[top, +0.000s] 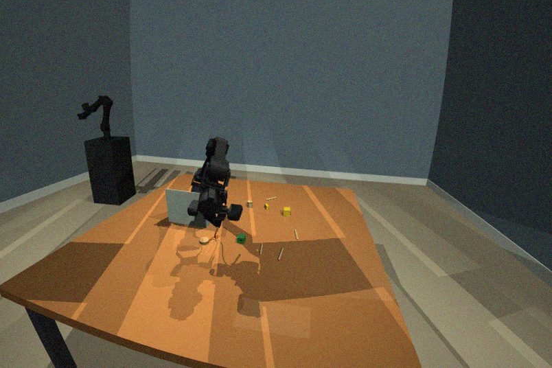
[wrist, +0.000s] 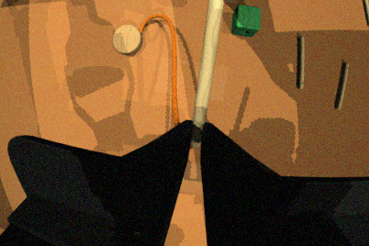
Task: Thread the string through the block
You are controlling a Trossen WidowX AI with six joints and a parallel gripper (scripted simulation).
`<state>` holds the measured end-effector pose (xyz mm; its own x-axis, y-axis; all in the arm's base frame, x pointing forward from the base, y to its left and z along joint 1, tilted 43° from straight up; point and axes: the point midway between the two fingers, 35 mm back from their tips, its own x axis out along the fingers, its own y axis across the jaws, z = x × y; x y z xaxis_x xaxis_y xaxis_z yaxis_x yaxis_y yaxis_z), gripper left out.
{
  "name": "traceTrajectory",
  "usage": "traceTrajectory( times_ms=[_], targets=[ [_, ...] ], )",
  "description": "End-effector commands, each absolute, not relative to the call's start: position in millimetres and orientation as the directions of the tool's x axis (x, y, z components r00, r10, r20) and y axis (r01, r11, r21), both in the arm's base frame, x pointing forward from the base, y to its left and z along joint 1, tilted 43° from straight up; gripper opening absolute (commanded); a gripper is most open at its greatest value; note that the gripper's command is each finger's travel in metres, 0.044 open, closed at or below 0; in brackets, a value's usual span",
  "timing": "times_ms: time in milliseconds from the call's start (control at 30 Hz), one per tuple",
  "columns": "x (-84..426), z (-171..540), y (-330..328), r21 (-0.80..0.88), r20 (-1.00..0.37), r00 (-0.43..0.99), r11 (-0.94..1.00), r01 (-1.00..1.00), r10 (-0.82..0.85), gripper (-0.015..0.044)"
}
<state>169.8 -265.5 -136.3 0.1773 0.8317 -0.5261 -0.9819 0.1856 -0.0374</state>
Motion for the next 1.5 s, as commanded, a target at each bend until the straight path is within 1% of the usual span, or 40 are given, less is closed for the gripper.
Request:
traceTrajectory(
  times_ms=[0, 1467],
  targets=[
    [171.1, -138.5, -262.8, -0.033, -0.533, 0.176, 0.188, -0.982, 0.828, 0.0],
    [188.5, -178.8, -228.0, -0.033, -0.693, 0.142, 0.165, -0.986, 0.707, 0.0]
  ],
)
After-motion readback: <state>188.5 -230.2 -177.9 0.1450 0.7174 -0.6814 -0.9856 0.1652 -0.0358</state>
